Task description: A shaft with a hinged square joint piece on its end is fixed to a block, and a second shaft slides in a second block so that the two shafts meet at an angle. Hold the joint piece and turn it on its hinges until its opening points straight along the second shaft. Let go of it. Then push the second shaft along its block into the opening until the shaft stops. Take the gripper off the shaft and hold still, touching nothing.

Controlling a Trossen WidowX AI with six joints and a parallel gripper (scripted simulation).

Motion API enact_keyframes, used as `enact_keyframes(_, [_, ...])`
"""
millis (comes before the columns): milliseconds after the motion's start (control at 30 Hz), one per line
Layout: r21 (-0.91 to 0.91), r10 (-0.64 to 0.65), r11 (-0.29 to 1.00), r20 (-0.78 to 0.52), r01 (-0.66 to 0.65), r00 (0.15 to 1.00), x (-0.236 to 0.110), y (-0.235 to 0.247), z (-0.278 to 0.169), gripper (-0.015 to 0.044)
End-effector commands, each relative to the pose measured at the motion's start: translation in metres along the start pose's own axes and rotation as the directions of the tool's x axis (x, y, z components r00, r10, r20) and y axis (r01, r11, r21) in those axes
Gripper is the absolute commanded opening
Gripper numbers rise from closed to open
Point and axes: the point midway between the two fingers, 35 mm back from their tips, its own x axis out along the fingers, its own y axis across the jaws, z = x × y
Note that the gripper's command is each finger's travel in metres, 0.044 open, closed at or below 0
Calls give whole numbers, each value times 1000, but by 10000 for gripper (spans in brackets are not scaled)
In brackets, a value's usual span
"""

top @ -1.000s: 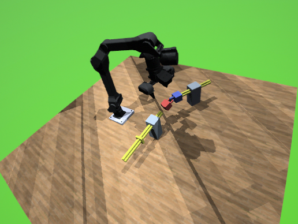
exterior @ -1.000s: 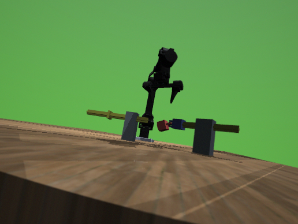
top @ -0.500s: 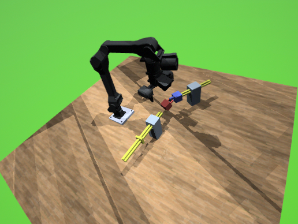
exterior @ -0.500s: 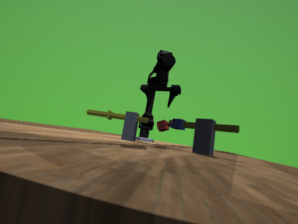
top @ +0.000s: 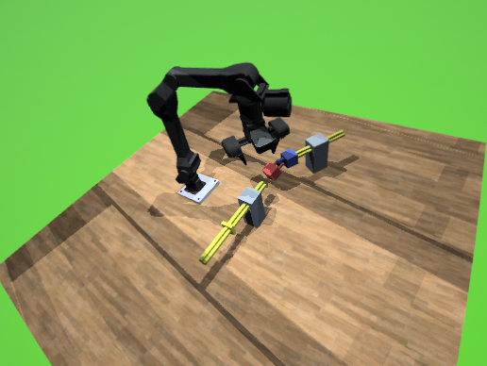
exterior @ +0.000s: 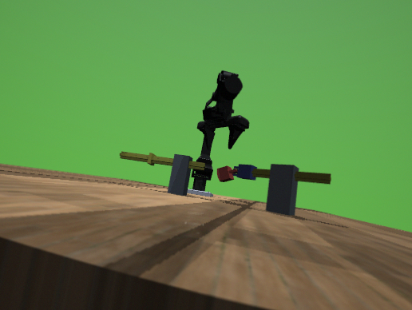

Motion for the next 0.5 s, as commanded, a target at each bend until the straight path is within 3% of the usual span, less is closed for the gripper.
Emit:
enact_keyframes(0, [121,-3,993,7,2,1000,1,-1,1,440])
enact_keyframes(467, [514,-6,858,8,1,1000,6,-1,1,440])
